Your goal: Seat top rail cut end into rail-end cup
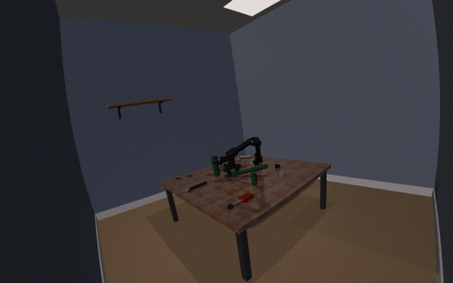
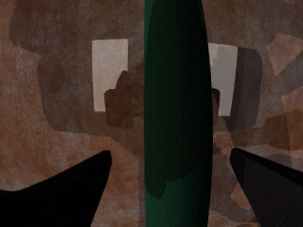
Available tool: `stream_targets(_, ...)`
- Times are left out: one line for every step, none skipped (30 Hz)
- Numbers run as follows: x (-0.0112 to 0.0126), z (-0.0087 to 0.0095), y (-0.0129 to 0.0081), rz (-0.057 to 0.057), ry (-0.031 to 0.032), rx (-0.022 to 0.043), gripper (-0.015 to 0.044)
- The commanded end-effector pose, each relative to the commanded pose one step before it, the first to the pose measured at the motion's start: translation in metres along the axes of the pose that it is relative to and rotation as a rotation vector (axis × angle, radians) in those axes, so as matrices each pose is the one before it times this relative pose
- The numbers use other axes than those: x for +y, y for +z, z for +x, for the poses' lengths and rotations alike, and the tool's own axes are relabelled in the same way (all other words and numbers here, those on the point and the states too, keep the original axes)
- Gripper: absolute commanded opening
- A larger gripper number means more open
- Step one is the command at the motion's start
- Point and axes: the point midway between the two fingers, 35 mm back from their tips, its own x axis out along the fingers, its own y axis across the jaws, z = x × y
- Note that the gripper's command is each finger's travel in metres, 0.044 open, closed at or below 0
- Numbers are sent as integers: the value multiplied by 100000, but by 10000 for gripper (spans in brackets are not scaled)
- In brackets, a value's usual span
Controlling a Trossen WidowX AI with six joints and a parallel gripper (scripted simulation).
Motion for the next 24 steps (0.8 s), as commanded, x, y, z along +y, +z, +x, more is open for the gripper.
stream_targets(26,172,-86,349,154,538,335)
stream_targets(0,0,0,0,0,0,309)
stream_targets(0,0,0,0,0,0,283)
stream_targets(0,0,0,0,0,0,256)
stream_targets(0,0,0,0,0,0,230)
stream_targets(0,0,0,0,0,0,204)
stream_targets(0,0,0,0,0,0,177)
stream_targets(0,0,0,0,0,0,151)
stream_targets(0,0,0,0,0,0,145)
stream_targets(0,0,0,0,0,0,138)
stream_targets(0,0,0,0,0,0,131)
stream_targets(0,0,0,0,0,0,125)
stream_targets(0,0,0,0,0,0,118)
stream_targets(-11,-69,9,1,-1,-3,92)
stream_targets(-16,-102,14,1,-1,-4,65)
stream_targets(-24,-149,20,1,-2,-5,39)
stream_targets(-28,-166,21,1,-2,-4,13)
stream_targets(-11,-64,8,0,-1,-1,0)
stream_targets(19,-114,35,-44,0,-488,0)
stream_targets(33,-212,65,-78,0,-903,0)
stream_targets(57,-334,92,-154,63,-1350,0)
stream_targets(57,-432,136,-134,-7,-1815,0)
stream_targets(63,-556,181,-151,-14,-2319,0)
stream_targets(56,-613,207,-140,-20,-2533,0)
